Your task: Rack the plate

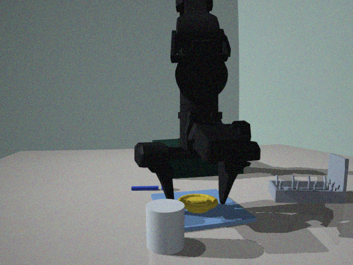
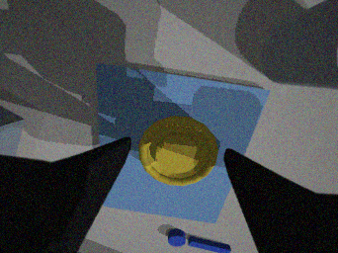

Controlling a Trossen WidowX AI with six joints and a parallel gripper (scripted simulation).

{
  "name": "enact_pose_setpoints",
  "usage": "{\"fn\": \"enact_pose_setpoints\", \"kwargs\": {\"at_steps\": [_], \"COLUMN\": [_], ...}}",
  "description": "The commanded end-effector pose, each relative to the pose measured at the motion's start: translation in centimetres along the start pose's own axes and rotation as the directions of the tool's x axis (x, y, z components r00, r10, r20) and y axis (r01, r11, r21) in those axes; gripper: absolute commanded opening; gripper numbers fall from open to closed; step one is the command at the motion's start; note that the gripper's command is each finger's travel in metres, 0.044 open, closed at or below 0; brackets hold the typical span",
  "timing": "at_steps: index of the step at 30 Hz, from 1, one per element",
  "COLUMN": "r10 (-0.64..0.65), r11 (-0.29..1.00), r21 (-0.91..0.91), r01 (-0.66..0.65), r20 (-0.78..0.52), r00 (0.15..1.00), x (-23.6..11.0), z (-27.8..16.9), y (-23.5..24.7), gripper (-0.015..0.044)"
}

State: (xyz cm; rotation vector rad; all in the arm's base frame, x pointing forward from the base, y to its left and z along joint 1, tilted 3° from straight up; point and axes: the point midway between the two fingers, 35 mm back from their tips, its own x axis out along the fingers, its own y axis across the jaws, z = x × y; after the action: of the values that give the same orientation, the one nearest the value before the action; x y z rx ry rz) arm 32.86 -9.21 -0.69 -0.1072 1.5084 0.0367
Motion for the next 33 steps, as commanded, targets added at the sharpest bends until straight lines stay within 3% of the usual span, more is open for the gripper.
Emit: {"fn": "enact_pose_setpoints", "kwargs": {"at_steps": [1,2,8,18,28,33], "r10": [-0.003,-0.003,-0.003,-0.003,-0.003,-0.003], "r11": [1.000,1.000,1.000,1.000,1.000,1.000], "r21": [-0.003,-0.003,-0.003,-0.003,-0.003,-0.003], "r01": [0.003,0.003,0.003,0.003,0.003,0.003], "r20": [-0.003,-0.003,-0.003,-0.003,-0.002,-0.002], "r00": [1.000,1.000,1.000,1.000,1.000,1.000], "x": [0.3,0.3,0.3,0.3,-3.8,-6.4], "z": [-0.1,-0.1,-0.1,-0.1,0.9,1.3], "y": [0.0,0.0,0.0,0.0,-0.3,-0.4], "gripper": [0.0374,0.0348,0.0347,0.0280,0.0018,0.0000]}}
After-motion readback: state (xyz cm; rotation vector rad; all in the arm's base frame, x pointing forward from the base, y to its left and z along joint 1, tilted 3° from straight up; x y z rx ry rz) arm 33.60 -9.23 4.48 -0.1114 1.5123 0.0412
